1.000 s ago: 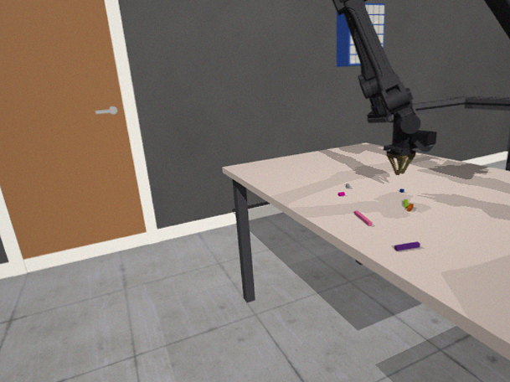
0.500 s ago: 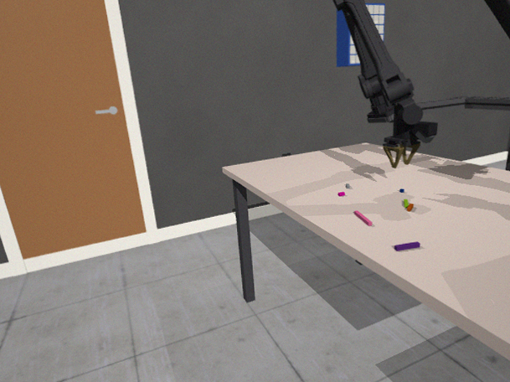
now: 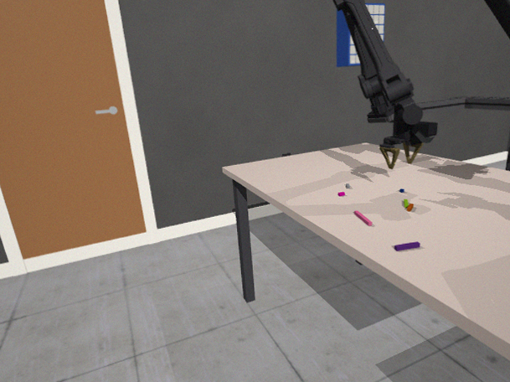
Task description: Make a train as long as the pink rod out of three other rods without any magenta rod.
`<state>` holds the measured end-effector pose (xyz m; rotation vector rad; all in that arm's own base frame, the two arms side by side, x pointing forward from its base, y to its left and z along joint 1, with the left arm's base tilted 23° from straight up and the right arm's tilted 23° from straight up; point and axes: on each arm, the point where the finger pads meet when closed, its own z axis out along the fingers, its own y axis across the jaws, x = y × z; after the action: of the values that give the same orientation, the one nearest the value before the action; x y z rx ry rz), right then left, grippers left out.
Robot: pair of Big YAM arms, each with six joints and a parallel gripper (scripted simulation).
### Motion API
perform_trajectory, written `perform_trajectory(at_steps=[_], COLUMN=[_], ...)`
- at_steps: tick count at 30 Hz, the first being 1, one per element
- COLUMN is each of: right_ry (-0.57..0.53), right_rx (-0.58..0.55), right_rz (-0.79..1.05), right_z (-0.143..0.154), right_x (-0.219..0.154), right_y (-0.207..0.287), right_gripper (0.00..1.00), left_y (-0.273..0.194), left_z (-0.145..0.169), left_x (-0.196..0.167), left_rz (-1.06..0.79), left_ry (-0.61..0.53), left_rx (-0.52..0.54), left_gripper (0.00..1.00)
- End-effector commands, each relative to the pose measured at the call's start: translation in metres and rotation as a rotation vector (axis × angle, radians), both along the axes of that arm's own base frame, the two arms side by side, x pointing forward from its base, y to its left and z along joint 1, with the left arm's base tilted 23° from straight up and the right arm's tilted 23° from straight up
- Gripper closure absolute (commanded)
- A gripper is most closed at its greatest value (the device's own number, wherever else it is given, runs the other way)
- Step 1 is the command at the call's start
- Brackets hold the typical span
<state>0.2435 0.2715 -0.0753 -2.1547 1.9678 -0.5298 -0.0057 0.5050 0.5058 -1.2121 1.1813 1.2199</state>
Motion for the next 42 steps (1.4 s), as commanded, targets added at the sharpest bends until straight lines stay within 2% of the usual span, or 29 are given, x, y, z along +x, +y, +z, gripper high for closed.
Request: perform_trajectory(at_steps=[1,5,14,16,21,25,26,42], right_ry=[-0.014,-0.017,-0.054,-0.054,-0.095,-0.097,-0.086,-0.088], right_rx=[0.018,0.041,0.185,0.185,0.275,0.281,0.274,0.271], right_rz=[-0.007,-0.051,-0.389,-0.389,-0.613,-0.642,-0.617,-0.632], right_z=[0.008,0.01,0.03,0.03,0.043,0.041,0.038,0.038], right_x=[0.003,0.011,0.073,0.073,0.103,0.11,0.105,0.106], right_y=[0.008,-0.002,-0.074,-0.074,-0.132,-0.138,-0.129,-0.137], right_gripper=[0.0,0.0,0.0,0.0,0.0,0.0,0.77,0.77], left_y=[-0.002,-0.002,-0.002,-0.002,-0.002,-0.002,-0.002,-0.002], left_z=[0.048,0.048,0.048,0.048,0.048,0.048,0.048,0.048], left_x=[-0.005,-0.005,-0.005,-0.005,-0.005,-0.005,-0.005,-0.005], left_rz=[0.009,0.009,0.009,0.009,0.009,0.009,0.009,0.009], left_ry=[0.013,0.013,0.013,0.013,0.013,0.013,0.013,0.013], left_rx=[0.088,0.088,0.088,0.088,0.088,0.088,0.088,0.088], left_gripper=[0.0,0.0,0.0,0.0,0.0,0.0,0.0,0.0])
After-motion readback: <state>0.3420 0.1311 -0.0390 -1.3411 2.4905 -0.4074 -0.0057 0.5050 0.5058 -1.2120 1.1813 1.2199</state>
